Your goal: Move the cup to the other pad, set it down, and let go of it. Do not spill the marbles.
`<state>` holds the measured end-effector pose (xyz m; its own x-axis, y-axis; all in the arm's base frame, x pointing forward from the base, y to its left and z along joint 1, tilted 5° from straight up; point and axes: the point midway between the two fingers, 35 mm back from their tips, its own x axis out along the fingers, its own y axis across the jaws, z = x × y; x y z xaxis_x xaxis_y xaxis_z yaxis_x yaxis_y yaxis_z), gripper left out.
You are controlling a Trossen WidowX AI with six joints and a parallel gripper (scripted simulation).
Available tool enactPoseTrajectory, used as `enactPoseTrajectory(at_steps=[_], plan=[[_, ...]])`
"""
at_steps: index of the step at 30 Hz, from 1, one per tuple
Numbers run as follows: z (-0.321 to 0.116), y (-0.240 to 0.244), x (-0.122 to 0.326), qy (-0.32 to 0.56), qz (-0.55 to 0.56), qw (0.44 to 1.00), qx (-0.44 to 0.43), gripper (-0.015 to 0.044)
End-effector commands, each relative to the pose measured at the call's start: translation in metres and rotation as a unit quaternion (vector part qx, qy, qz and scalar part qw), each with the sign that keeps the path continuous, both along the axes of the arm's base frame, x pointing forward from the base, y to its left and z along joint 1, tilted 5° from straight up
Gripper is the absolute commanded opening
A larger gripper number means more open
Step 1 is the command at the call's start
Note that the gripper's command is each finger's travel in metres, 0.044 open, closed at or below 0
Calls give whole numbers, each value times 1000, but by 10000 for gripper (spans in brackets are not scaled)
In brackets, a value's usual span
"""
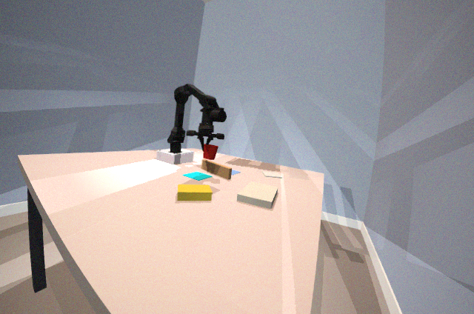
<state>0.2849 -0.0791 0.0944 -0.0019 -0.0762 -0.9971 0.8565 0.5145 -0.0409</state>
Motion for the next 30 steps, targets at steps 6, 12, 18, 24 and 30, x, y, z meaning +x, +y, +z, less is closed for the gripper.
enactPoseTrajectory(at_steps=[6, 12, 18, 24, 30], plan=[[3, -17, -6, -1, 2, 1000, -3, 0], [5, -29, -10, -1, 2, 1000, -4, 0], [7, -41, -15, -1, 2, 1000, -5, 0], [9, -53, -20, 0, 2, 1000, -5, 0], [4, -54, -20, 0, 2, 1000, -5, 0]])
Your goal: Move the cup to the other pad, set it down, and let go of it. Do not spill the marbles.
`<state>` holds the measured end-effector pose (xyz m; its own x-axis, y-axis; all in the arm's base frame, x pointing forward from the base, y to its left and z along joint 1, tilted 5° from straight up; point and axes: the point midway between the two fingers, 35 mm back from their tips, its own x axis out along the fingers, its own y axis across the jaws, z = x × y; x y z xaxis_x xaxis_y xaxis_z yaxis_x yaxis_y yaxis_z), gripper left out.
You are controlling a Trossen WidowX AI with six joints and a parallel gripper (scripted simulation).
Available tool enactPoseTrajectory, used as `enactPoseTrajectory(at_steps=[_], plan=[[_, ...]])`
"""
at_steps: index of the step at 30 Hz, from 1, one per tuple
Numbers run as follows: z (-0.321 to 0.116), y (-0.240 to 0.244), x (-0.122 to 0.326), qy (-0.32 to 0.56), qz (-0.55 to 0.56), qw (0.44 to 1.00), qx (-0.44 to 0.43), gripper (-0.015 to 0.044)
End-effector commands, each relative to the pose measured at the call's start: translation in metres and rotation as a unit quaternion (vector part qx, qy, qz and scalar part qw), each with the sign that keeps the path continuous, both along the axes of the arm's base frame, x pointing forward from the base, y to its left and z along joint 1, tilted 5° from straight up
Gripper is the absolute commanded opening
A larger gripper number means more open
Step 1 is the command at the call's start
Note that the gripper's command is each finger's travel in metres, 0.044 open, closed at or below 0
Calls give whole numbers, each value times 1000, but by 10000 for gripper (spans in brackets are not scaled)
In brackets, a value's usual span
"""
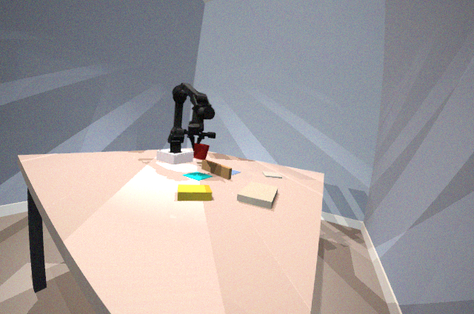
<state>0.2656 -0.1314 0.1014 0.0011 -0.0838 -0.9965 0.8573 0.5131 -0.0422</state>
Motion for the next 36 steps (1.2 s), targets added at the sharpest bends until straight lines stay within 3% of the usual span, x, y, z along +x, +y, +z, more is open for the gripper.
enactPoseTrajectory(at_steps=[1, 36], plan=[[-4, -1, -1, 1, 3, 1000, -1, 0], [-57, -9, 0, 1, 3, 1000, -2, 0]])
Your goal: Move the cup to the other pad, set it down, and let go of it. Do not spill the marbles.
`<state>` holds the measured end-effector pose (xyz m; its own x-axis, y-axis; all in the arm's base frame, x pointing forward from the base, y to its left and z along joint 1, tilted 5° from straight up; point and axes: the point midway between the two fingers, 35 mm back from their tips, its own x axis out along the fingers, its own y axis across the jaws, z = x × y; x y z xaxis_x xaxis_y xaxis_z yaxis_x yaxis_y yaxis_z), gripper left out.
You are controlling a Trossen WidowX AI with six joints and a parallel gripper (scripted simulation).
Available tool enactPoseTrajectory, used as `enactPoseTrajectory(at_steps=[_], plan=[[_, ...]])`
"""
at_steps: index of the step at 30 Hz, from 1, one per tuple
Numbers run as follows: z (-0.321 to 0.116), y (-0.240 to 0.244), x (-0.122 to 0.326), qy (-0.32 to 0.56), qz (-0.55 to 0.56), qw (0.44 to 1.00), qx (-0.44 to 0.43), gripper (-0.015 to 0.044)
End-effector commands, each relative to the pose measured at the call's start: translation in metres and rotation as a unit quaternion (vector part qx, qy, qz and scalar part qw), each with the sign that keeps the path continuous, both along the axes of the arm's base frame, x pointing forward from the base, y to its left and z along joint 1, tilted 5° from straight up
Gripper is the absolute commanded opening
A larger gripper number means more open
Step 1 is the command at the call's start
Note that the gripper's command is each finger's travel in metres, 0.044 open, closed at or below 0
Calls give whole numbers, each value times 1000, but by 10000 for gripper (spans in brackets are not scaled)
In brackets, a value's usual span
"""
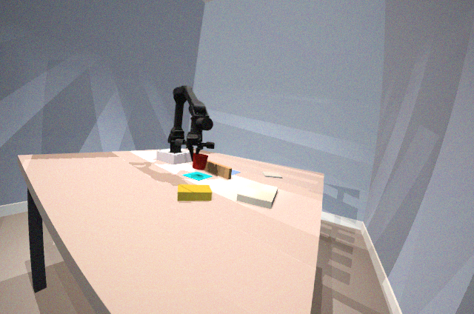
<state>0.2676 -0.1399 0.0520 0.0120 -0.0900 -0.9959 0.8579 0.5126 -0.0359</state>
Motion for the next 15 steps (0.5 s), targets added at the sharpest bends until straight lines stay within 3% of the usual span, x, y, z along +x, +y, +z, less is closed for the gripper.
enactPoseTrajectory(at_steps=[1, 15], plan=[[-9, 0, -2, 7, 3, 1000, 1, 0], [-29, -2, -5, 7, 3, 1000, 1, 0]])
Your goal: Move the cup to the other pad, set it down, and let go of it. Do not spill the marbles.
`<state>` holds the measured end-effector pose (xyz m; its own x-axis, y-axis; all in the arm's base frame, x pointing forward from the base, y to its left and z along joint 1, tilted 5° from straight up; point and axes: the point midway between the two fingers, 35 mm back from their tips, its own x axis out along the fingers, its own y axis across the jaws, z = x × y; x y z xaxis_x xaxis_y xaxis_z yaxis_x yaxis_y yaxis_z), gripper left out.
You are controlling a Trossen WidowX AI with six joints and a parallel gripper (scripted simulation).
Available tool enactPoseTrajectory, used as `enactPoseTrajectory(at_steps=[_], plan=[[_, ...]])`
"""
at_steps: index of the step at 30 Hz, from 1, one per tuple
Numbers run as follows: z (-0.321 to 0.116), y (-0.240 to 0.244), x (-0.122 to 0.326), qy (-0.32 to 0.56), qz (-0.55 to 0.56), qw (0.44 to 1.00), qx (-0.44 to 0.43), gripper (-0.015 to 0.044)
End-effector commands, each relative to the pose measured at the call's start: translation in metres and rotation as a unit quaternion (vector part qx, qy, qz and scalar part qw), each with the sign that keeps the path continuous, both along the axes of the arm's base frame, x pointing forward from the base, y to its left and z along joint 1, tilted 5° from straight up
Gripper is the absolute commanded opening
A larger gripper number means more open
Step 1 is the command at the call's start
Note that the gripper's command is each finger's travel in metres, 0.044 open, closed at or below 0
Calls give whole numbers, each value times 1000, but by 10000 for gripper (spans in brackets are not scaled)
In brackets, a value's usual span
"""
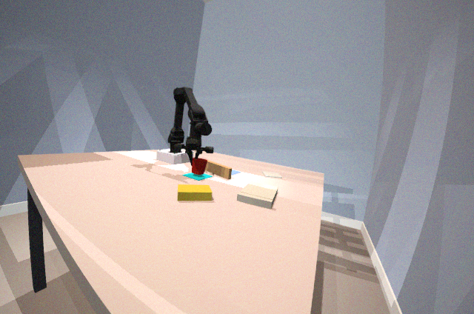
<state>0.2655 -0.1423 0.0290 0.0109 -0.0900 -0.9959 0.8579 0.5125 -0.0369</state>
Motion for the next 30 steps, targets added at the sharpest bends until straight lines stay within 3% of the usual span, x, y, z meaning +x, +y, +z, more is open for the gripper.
enactPoseTrajectory(at_steps=[1, 17, 22, 30], plan=[[-7, 0, -3, 7, 3, 1000, 1, 0], [-4, 0, -1, 2, 0, 1000, 1, 0], [-4, 0, -1, 2, 0, 1000, 1, 128], [0, 0, -1, 2, 0, 1000, 1, 128]])
